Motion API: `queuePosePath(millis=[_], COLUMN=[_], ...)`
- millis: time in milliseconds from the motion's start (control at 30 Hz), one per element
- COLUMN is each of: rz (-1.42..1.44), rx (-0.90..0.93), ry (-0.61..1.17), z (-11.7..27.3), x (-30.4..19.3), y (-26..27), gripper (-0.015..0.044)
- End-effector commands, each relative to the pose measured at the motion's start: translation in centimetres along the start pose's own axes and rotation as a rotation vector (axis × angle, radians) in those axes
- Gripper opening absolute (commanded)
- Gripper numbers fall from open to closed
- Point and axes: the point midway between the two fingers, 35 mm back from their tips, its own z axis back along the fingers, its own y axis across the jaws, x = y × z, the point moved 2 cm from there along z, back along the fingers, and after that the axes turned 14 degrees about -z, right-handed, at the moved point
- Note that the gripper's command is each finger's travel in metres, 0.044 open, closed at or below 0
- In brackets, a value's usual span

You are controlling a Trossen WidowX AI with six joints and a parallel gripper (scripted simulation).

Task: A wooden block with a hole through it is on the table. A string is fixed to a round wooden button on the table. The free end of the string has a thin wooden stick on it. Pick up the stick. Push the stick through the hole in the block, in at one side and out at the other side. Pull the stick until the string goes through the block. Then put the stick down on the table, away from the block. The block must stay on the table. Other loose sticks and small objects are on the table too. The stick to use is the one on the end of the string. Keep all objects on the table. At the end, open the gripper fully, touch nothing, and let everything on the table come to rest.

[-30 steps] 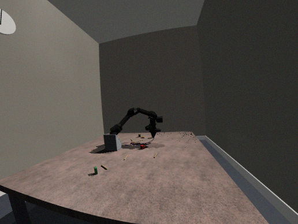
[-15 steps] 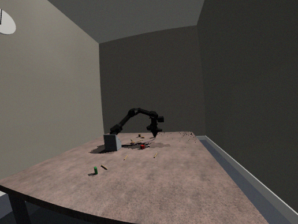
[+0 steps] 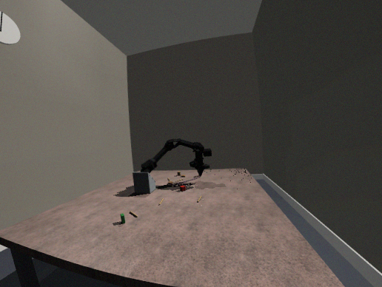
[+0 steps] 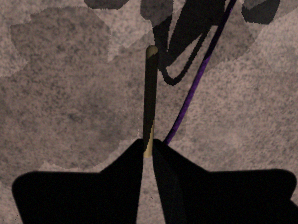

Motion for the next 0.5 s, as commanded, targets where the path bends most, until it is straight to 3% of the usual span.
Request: queuePosePath(millis=[0,467], rz=[0.0,0.0], rx=[-0.006,-0.006], ry=[0.01,0.011], z=[0.0,-0.9], x=[-0.4,-0.2], y=[-0.1,1.0], gripper=[0.0,0.0])
